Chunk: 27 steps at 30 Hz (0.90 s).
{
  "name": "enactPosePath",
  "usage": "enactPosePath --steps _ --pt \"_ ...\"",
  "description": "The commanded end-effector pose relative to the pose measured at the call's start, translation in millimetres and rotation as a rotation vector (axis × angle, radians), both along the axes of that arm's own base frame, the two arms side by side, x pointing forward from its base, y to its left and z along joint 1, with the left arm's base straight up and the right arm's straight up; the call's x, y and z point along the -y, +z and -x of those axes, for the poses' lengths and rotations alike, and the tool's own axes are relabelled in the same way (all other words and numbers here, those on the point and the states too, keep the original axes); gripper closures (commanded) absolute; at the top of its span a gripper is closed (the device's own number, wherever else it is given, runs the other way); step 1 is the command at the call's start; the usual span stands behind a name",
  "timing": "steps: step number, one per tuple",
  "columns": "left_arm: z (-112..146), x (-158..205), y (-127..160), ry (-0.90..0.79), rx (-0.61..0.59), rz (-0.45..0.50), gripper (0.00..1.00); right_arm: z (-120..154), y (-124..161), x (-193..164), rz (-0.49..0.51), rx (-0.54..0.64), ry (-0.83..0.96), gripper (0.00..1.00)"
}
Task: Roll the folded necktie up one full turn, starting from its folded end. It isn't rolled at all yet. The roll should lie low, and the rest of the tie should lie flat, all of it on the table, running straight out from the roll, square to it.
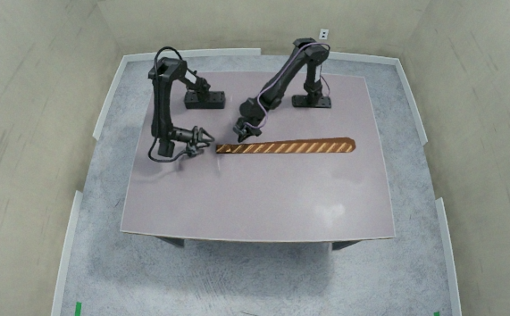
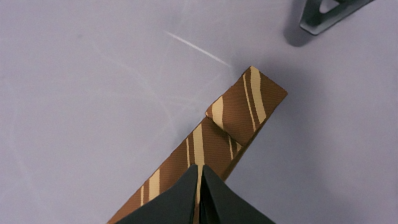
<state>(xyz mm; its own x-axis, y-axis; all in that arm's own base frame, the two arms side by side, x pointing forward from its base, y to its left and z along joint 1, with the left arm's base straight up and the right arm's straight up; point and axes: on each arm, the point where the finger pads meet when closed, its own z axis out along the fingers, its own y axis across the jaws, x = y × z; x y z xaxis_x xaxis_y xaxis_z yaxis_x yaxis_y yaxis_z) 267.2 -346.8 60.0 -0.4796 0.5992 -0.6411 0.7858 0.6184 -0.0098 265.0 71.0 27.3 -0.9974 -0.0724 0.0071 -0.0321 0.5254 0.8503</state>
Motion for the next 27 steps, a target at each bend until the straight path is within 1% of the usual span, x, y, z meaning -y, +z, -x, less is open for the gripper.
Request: enactPosePath --steps 1,5,16,27 --pt "-7.5 20.7 22.7 -0.018 0.044 0.069 0.96 -9.7 7.1 1.2 -0.025 0.030 -0.013 0.48" --pt "-7.5 20.7 22.7 -0.018 0.044 0.069 0.96 -9.7 7.1 1.2 -0.025 0.030 -0.013 0.48" --pt "-8.3 32.5 13.7 -0.033 0.044 0.068 0.96 -10.5 -8.4 0.5 -0.020 0.038 -0.015 0.52" --pt "-8.4 33.8 12.7 -0.035 0.044 0.068 0.96 -10.4 -20.5 -0.7 -0.018 0.039 -0.015 0.56"
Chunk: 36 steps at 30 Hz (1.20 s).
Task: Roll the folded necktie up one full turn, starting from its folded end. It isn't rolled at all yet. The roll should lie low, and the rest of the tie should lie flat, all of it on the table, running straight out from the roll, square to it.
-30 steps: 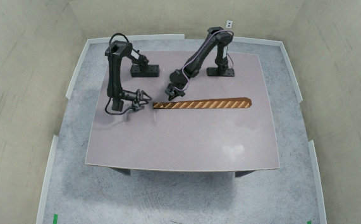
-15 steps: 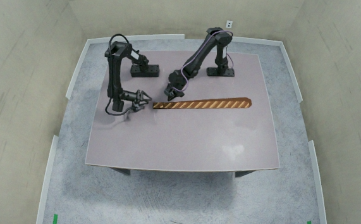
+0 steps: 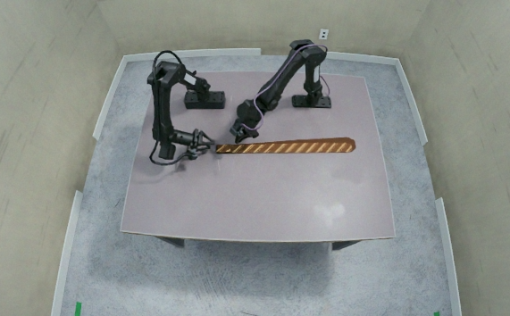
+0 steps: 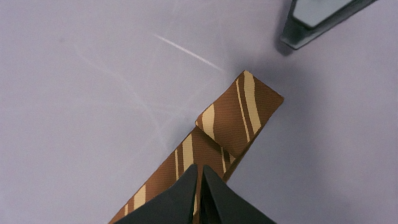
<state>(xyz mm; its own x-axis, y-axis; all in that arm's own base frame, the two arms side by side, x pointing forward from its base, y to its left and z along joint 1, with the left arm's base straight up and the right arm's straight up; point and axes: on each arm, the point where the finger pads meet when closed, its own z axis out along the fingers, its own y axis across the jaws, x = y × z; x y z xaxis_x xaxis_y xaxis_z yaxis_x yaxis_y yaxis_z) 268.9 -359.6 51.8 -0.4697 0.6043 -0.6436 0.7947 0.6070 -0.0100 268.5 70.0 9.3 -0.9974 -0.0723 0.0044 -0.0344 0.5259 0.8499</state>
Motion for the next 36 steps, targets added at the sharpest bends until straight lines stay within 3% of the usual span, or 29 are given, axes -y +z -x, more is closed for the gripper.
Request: enactPosePath --steps 1,14,36 --pt "-6.7 21.0 20.9 -0.021 0.042 0.066 0.96 -6.9 -3.8 -1.8 -0.018 0.036 -0.015 0.56" --pt "-7.5 20.5 19.6 -0.023 0.044 0.064 0.97 -6.8 -18.6 -3.2 -0.016 0.036 -0.015 0.60" --pt "-8.0 20.5 -10.7 -0.028 0.048 0.057 0.96 -6.7 -36.0 -4.8 -0.014 0.036 -0.015 0.66"
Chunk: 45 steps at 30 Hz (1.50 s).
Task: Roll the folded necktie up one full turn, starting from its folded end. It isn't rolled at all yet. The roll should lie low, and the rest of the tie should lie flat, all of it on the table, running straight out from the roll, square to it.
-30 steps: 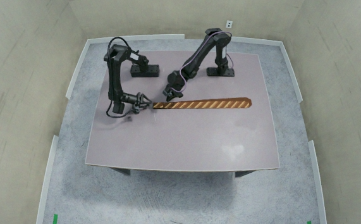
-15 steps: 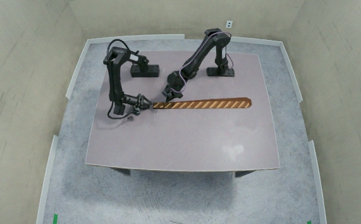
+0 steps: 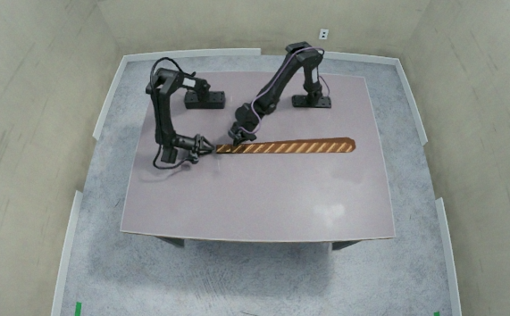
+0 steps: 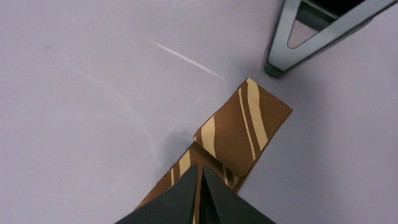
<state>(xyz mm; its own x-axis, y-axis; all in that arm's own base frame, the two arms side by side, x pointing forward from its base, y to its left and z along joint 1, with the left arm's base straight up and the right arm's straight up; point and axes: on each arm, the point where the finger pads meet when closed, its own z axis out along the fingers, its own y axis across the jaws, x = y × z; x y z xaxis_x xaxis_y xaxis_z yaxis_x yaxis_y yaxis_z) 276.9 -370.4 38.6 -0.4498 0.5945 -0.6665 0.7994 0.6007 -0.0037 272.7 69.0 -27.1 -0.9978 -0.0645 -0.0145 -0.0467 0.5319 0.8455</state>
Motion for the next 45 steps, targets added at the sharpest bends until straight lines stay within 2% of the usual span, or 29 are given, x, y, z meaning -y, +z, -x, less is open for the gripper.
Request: enactPosePath --steps 1,10,45 --pt "0.0 9.7 1.0 -0.020 0.025 0.037 0.96 -2.5 0.4 -5.8 -0.020 0.017 -0.007 0.66" --pt "0.0 9.7 -3.9 -0.020 0.025 0.037 0.96 -2.5 0.4 -5.8 -0.020 0.017 -0.007 0.66" --pt "0.0 9.7 -3.9 -0.020 0.025 0.037 0.96 0.2 0.4 -43.3 -0.020 0.017 -0.007 0.66"
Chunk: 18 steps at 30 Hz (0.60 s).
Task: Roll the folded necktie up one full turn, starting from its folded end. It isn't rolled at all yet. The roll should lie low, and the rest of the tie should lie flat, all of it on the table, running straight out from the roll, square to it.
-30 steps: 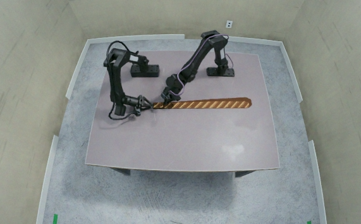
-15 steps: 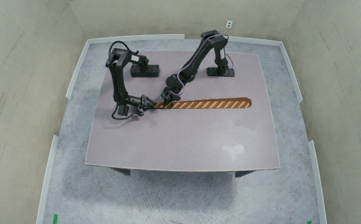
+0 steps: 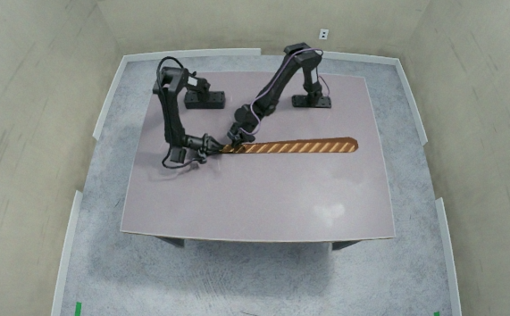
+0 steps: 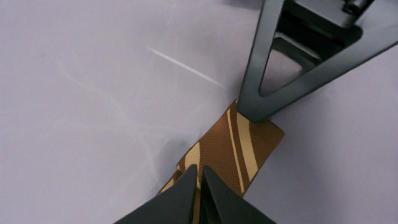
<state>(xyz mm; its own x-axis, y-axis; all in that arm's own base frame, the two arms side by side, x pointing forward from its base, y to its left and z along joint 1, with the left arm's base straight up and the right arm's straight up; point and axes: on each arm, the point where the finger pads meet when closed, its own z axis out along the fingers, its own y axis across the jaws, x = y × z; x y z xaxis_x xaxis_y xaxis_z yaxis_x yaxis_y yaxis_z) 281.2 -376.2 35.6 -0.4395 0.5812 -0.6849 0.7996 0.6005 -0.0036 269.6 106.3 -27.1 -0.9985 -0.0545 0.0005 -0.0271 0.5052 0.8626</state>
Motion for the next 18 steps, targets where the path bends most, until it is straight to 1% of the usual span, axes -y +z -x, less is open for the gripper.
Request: enactPosePath --steps 1,8,18 --pt "4.3 3.9 -0.9 -0.020 0.010 0.017 0.96 -2.8 0.4 -8.8 0.012 0.034 0.003 0.66" --pt "4.3 3.9 -0.9 -0.020 0.010 0.017 0.96 -1.5 0.4 -26.9 0.012 0.034 0.003 0.66" --pt "4.3 3.9 -0.9 -0.020 0.010 0.017 0.96 -0.6 0.4 -39.2 0.012 0.034 0.003 0.66"
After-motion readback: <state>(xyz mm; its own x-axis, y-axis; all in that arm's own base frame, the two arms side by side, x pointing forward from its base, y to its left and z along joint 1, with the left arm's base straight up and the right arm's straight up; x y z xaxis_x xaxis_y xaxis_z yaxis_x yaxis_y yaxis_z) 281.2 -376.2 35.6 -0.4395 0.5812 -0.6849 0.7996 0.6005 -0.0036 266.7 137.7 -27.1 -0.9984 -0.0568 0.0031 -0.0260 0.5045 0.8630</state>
